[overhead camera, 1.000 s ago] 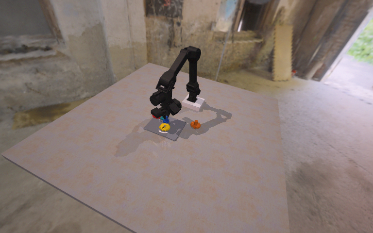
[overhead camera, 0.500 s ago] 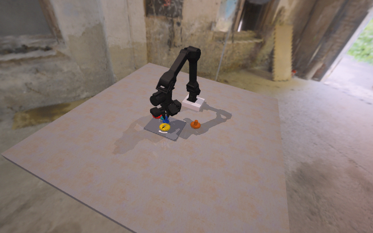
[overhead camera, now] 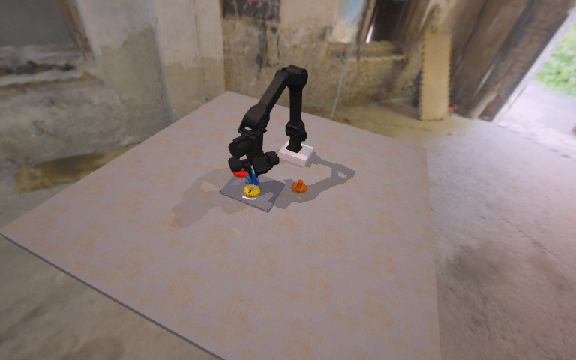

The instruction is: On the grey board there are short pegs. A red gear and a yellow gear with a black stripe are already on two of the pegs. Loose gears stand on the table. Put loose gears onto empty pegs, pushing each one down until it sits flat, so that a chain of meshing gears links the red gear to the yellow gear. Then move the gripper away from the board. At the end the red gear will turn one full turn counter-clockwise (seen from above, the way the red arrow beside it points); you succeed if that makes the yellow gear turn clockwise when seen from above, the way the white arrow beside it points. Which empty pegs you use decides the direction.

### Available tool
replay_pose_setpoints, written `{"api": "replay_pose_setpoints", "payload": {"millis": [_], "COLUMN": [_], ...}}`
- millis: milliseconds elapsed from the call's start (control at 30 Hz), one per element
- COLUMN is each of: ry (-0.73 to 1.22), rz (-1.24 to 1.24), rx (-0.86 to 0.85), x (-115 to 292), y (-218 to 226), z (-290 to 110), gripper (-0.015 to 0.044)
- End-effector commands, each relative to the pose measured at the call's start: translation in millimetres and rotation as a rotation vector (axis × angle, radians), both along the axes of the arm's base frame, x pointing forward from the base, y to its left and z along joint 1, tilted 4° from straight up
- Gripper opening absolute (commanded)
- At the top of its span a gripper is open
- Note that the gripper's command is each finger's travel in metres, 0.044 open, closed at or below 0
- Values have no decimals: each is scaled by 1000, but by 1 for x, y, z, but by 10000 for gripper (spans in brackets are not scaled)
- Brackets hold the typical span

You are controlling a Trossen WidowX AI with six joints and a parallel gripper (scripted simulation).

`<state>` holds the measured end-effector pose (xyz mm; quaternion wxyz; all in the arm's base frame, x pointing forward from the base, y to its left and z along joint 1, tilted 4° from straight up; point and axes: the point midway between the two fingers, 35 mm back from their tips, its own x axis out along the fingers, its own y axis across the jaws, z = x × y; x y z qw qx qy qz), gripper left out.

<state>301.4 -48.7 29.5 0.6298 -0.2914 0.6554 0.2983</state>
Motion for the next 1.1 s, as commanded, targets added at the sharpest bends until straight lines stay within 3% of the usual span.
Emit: {"api": "replay_pose_setpoints", "payload": {"millis": [0,133,600,633,767,967,1067], "ry": [-1,-1,0,5,5,5,5], "rz": [9,71,226,204,204,204,204], "rx": [-1,1,7,9,9,9,9], "x": [0,0,2,1,-2,-2,-2], "y": [0,0,0,1,1,2,2], "z": [0,1,49,42,87,90,90], "gripper": [53,140,140,166,271,429,440]}}
